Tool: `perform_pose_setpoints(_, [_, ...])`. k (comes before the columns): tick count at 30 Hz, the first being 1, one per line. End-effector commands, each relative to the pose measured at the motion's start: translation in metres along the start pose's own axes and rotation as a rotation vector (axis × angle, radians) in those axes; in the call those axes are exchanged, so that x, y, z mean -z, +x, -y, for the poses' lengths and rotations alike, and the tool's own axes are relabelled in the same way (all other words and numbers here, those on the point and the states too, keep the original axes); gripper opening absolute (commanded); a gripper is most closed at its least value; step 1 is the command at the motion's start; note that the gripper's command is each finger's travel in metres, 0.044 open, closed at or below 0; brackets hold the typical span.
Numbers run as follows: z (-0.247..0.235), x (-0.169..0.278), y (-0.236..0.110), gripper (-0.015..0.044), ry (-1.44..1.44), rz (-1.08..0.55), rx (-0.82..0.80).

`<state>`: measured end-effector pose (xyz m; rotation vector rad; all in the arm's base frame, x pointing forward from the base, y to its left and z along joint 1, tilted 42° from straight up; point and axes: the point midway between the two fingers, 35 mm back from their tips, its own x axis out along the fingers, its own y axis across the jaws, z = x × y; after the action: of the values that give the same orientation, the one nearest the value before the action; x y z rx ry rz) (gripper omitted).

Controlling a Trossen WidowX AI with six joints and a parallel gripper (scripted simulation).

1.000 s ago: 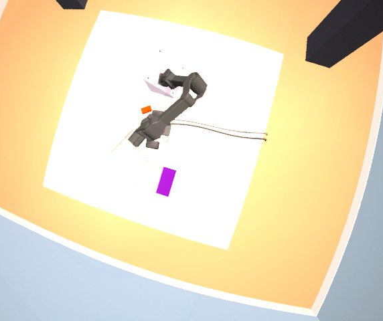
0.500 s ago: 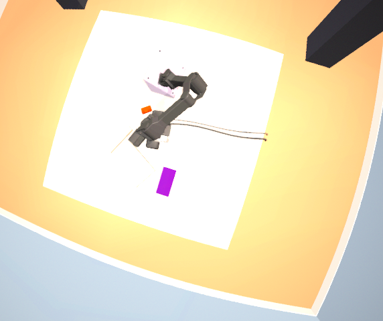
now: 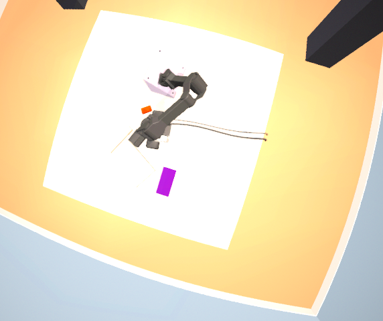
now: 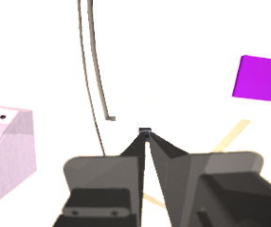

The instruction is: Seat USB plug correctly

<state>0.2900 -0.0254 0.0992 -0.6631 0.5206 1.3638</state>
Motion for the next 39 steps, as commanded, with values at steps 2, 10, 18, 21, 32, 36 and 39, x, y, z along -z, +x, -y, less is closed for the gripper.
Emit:
perform_pose_setpoints(2, [0.0004, -0.0005, 0.0009, 0.0, 0.001, 0.002, 0.002])
perform_pose_setpoints(10, [0.0004, -0.0004, 0.0018, 0.0, 0.001, 0.002, 0.002])
perform_pose_setpoints(18, [0.0004, -0.0003, 0.0028, 0.0, 0.001, 0.002, 0.003])
perform_pose_setpoints(21, [0.0004, -0.0003, 0.0031, 0.0, 0.001, 0.002, 0.003])
perform_pose_setpoints(32, [0.0004, -0.0002, 0.0044, 0.0, 0.001, 0.002, 0.003])
perform_pose_setpoints(36, [0.0004, -0.0001, 0.0049, 0.0, 0.001, 0.002, 0.003])
perform_pose_setpoints(39, [0.0004, -0.0001, 0.0053, 0.0, 0.001, 0.002, 0.003])
